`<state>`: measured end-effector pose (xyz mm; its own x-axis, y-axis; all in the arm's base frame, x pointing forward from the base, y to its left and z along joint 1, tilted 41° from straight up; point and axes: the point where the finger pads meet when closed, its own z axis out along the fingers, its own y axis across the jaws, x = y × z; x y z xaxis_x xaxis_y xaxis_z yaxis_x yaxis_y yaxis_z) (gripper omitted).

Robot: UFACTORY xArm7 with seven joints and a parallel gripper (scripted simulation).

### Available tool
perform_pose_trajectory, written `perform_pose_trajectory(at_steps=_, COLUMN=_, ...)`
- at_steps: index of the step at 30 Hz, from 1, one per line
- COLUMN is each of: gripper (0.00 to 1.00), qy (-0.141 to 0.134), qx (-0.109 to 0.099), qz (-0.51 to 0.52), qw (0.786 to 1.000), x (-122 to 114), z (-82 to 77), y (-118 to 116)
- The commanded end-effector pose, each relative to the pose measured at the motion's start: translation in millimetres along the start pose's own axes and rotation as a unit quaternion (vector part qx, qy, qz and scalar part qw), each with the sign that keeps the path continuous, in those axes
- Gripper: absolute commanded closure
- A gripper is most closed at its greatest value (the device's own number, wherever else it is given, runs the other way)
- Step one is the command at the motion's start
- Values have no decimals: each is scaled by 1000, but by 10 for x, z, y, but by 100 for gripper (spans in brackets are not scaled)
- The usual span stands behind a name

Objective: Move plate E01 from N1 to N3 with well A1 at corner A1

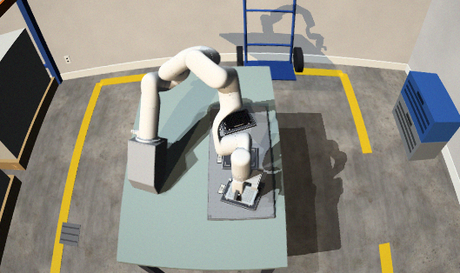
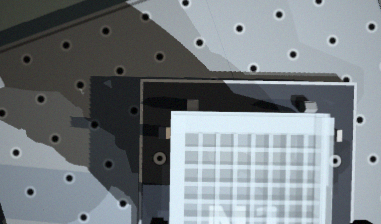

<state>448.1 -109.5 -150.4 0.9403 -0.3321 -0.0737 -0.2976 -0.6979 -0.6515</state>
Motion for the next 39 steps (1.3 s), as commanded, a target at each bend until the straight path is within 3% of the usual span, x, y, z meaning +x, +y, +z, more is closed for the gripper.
perform_pose_trajectory(at_steps=1, gripper=0, qy=2, qx=-1, qz=0, qw=1000, x=13, z=-19, y=11)
perform_pose_trajectory(at_steps=39, gripper=0, qy=2, qx=-1, qz=0, qw=1000, x=14, z=181, y=11)
